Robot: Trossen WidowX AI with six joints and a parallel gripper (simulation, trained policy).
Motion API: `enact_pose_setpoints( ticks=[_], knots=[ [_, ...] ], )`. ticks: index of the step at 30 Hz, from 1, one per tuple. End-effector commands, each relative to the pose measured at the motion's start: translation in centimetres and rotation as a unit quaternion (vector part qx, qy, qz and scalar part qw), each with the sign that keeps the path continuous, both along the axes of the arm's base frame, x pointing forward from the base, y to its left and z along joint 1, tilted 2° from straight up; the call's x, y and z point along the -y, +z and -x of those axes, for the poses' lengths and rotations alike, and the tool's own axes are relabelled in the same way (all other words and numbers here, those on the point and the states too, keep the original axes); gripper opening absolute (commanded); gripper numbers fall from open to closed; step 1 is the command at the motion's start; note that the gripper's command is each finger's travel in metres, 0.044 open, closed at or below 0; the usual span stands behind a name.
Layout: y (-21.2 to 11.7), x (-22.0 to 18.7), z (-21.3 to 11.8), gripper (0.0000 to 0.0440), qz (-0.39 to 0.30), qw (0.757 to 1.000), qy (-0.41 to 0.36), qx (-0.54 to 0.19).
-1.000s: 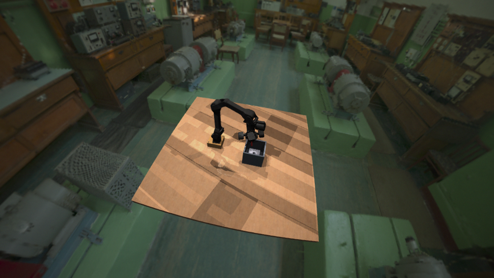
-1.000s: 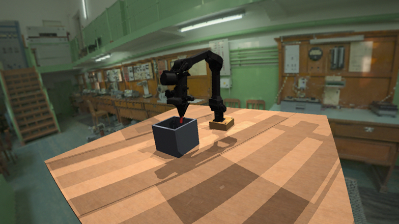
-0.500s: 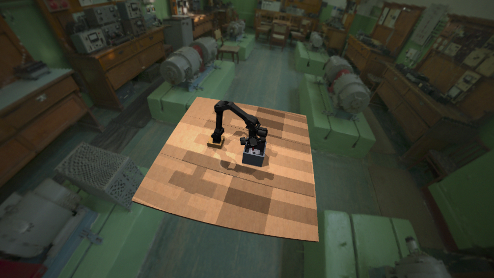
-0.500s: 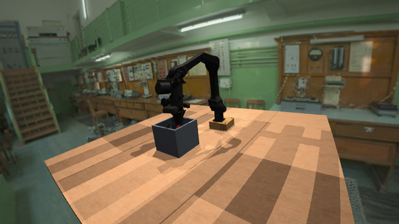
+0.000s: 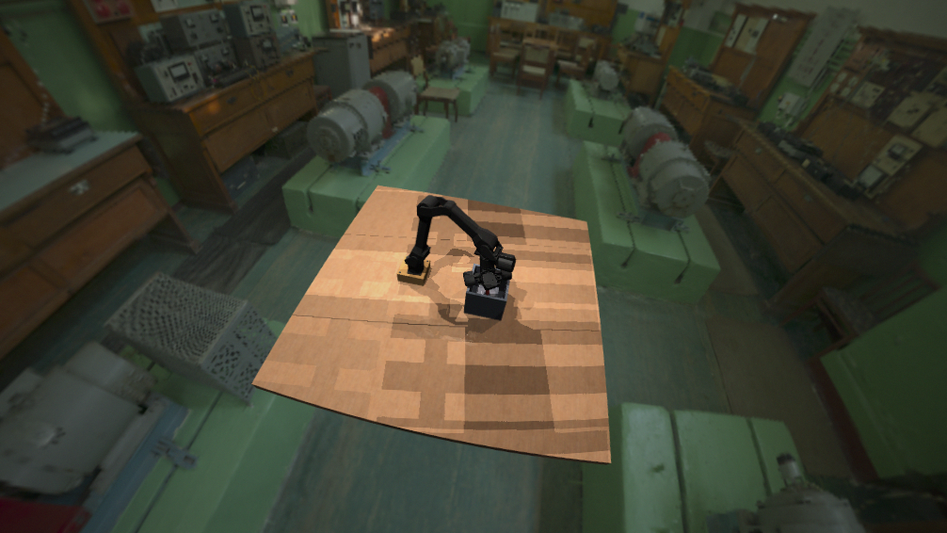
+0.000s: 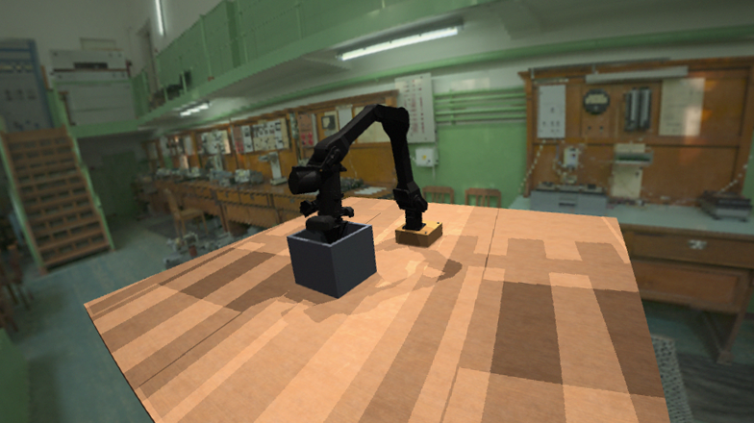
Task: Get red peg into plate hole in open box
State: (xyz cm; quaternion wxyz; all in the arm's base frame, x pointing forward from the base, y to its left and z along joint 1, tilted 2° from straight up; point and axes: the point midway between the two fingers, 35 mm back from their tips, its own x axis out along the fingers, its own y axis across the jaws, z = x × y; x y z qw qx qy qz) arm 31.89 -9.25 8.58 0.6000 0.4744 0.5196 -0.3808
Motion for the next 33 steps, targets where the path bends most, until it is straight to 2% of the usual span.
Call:
enact_pose_setpoints(
  ticks=[1,4,8,19,33],
  knots=[
    [-1.1,-0.1,0.2,0.0031,0.0,1.0,0.01,-0.013],
    [-1.5,0.0,-0.1,0.0036,0.003,1.0,0.018,-0.015],
    [-1.8,-0.1,-0.2,0.0112,-0.001,0.999,0.024,-0.023],
    [-0.4,0.8,-0.5,0.0115,-0.025,0.999,0.02,-0.018],
    [3.6,1.5,-2.2,0.0172,-0.077,0.996,0.018,0.039]
  ],
)
